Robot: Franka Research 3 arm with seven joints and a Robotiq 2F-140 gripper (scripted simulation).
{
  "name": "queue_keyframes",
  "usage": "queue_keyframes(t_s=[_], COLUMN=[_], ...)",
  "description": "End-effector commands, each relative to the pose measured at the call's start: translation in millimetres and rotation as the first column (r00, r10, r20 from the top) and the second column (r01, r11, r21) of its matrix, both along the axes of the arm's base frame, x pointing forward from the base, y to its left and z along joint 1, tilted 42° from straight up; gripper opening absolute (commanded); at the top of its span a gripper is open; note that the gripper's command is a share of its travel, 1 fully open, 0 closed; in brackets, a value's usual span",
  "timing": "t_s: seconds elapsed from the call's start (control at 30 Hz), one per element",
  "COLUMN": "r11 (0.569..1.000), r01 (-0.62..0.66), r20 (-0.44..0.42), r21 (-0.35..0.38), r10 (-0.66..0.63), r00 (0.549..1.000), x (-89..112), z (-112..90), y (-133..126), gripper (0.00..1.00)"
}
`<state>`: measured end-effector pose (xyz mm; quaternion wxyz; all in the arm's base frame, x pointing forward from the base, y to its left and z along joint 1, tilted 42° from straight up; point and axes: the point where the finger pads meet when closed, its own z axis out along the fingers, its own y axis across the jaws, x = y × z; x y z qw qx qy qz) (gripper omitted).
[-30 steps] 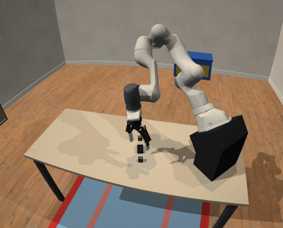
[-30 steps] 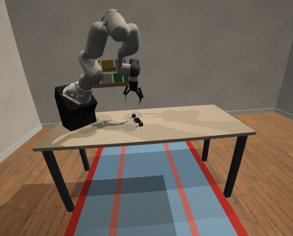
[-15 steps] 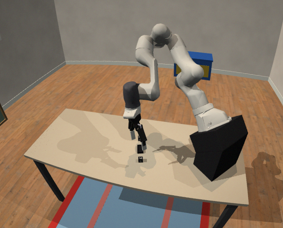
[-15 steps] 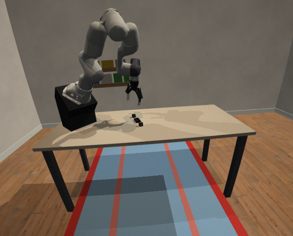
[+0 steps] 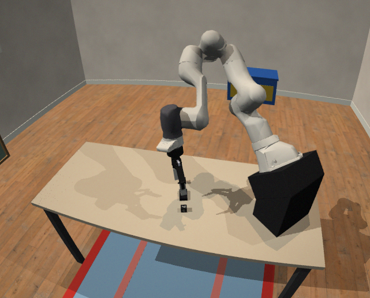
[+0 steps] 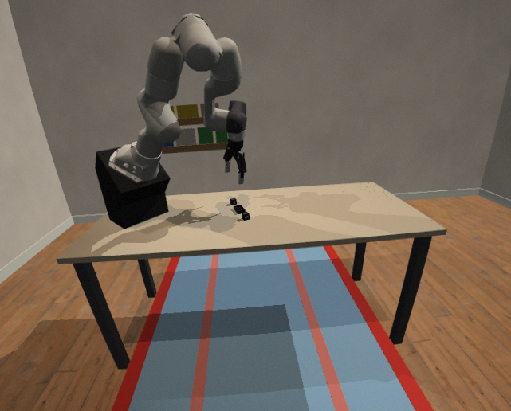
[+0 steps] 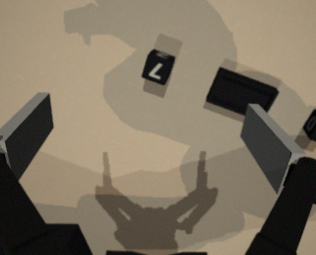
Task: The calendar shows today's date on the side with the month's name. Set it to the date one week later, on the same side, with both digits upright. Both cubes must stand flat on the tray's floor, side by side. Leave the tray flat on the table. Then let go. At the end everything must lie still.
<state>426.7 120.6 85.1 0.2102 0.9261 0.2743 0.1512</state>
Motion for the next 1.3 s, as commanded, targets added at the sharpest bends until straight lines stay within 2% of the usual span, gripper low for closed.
queue_keyframes(t_s=[0.0,0.33,0.4,0.43,0.9,0.97,1.03,1.27], r11=[0.987,0.944,0.944,0.928,0.811,0.811,0.776,0.696], r01=[0.139,0.279,0.279,0.314,0.478,0.478,0.513,0.575], r20=[0.059,0.091,0.091,0.097,0.111,0.111,0.11,0.103], r21=[0.081,0.177,0.177,0.203,0.336,0.336,0.367,0.43], r10=[-0.144,-0.298,-0.298,-0.338,-0.538,-0.538,-0.584,-0.671], r00=[0.988,0.95,0.95,0.936,0.835,0.835,0.804,0.734], x=[0.4,3.0,3.0,3.7,8.0,8.0,9.2,11.6], z=[2.5,9.5,9.5,11.4,21.2,21.2,23.6,28.4], y=[0.6,-1.6,-1.6,-2.3,-6.9,-6.9,-8.3,-11.5], gripper=[1.0,1.0,1.0,1.0,1.0,1.0,1.0,1.0])
